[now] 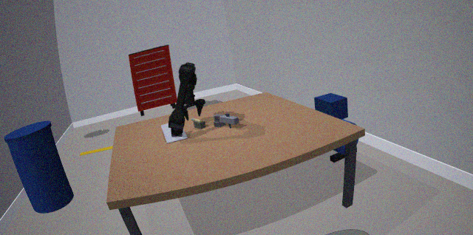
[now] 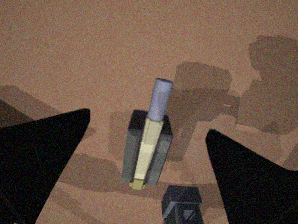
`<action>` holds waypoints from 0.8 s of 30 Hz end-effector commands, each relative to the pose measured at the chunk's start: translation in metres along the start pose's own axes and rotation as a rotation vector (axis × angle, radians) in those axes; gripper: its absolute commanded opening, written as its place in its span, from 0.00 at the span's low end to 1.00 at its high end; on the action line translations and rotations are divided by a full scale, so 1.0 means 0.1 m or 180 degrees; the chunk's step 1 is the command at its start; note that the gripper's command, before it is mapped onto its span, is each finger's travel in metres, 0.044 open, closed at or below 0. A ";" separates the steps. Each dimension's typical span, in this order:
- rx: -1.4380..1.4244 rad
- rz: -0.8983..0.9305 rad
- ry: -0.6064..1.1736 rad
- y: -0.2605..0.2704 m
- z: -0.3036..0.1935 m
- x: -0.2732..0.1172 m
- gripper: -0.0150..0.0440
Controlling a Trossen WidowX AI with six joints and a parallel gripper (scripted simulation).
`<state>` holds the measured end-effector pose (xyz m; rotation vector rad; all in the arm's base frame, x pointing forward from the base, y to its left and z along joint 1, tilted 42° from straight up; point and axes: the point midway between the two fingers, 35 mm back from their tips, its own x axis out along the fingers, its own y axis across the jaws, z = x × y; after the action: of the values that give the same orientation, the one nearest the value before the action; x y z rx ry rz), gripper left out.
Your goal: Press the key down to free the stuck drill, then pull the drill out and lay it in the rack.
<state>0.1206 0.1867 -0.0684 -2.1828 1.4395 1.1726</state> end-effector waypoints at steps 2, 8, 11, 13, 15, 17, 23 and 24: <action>0.0027 -0.0011 -0.0027 -0.03 0.02 -0.22 1.00; 0.0059 -0.0018 -0.0063 -0.05 0.03 -0.27 1.00; 0.0364 -0.0061 -0.0339 -0.19 0.08 -0.30 1.00; 0.0696 -0.0106 -0.0640 -0.35 0.12 -0.35 1.00; 0.1043 -0.0152 -0.0956 -0.53 0.14 -0.42 1.00; 0.1366 -0.0216 -0.1229 -0.70 0.11 -0.51 1.00; 0.2136 -0.0367 -0.1969 -1.16 0.01 -0.75 1.00; 0.2254 -0.0390 -0.2096 -1.24 -0.01 -0.80 1.00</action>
<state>0.1962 0.2812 -0.0408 -1.3600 1.2041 1.0149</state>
